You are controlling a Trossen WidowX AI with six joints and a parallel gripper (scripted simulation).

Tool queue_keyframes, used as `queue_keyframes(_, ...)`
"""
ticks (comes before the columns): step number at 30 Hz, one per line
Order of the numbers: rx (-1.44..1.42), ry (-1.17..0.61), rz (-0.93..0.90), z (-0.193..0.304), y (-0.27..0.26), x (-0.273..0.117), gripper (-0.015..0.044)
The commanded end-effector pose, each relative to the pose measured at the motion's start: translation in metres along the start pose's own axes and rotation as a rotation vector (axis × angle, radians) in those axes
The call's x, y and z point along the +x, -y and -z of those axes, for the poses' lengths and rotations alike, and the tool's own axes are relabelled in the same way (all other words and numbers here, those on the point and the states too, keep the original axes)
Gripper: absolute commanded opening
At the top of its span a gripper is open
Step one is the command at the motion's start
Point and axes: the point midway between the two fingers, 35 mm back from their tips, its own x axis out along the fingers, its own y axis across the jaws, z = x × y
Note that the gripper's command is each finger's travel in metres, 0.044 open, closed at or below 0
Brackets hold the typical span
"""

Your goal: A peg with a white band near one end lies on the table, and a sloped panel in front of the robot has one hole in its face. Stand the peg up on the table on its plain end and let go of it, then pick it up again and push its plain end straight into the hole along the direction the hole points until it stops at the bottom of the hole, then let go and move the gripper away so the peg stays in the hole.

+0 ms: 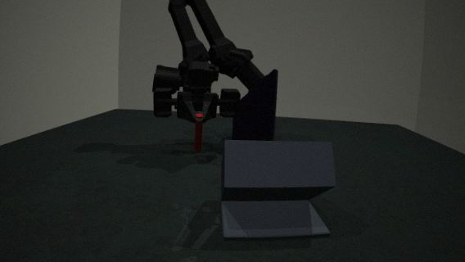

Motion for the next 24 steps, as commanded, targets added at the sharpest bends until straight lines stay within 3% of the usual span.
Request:
queue_keyframes(1,0.0,0.041,-0.003,0.0009,-0.0008,-0.0025,0.0049)
queue_keyframes(16,0.0,0.171,-0.004,0.0031,-0.0014,-0.0113,0.0049)
queue_keyframes(24,0.003,0.145,-0.005,0.0031,-0.0015,-0.0113,0.0049)
